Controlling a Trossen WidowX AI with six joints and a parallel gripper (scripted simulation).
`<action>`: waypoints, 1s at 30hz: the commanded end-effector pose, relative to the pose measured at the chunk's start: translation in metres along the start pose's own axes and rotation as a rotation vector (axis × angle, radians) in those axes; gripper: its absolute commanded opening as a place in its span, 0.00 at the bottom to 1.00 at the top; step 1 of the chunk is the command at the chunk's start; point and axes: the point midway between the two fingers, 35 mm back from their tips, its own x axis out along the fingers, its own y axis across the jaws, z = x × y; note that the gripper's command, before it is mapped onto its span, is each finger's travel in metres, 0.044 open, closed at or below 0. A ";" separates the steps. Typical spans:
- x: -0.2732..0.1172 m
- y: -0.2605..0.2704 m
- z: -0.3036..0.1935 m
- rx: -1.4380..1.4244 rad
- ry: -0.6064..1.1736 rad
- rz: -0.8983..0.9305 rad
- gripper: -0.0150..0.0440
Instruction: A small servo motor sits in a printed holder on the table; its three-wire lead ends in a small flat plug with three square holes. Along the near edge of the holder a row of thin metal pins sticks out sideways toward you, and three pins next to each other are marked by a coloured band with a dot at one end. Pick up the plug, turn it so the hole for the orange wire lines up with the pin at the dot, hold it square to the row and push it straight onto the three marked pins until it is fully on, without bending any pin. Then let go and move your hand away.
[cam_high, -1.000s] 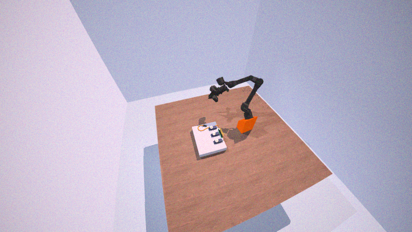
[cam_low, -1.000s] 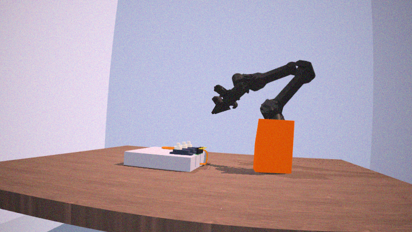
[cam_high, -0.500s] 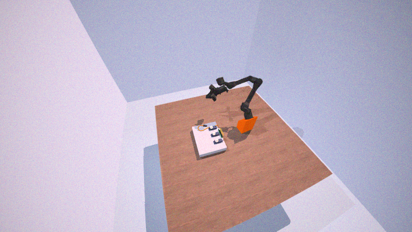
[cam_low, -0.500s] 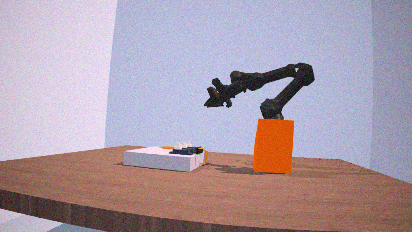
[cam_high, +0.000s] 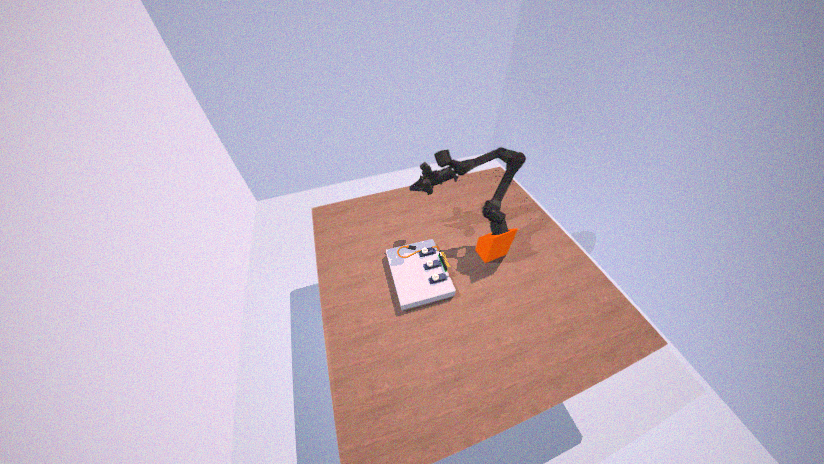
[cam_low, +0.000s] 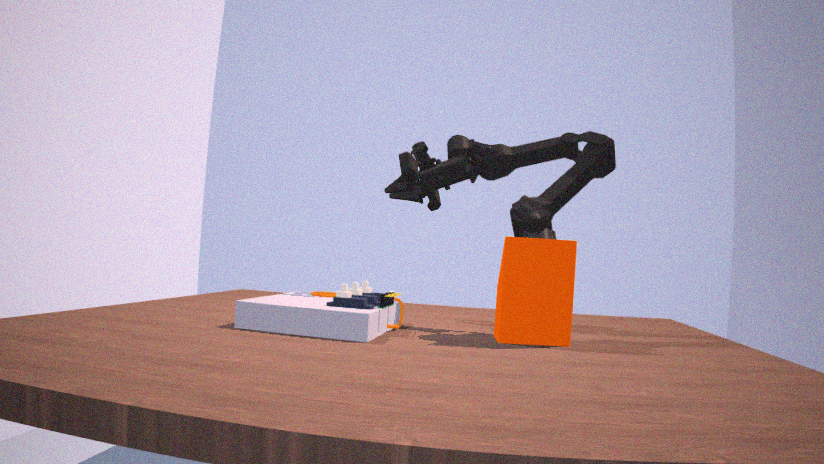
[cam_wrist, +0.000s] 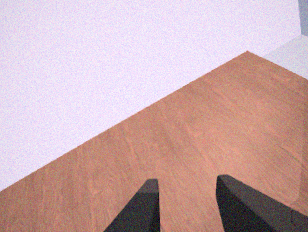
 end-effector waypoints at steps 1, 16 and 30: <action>0.001 0.015 0.005 0.066 -0.036 0.058 0.45; -0.004 0.060 0.028 0.275 -0.138 0.246 0.45; 0.008 0.087 0.027 0.197 -0.097 0.314 0.45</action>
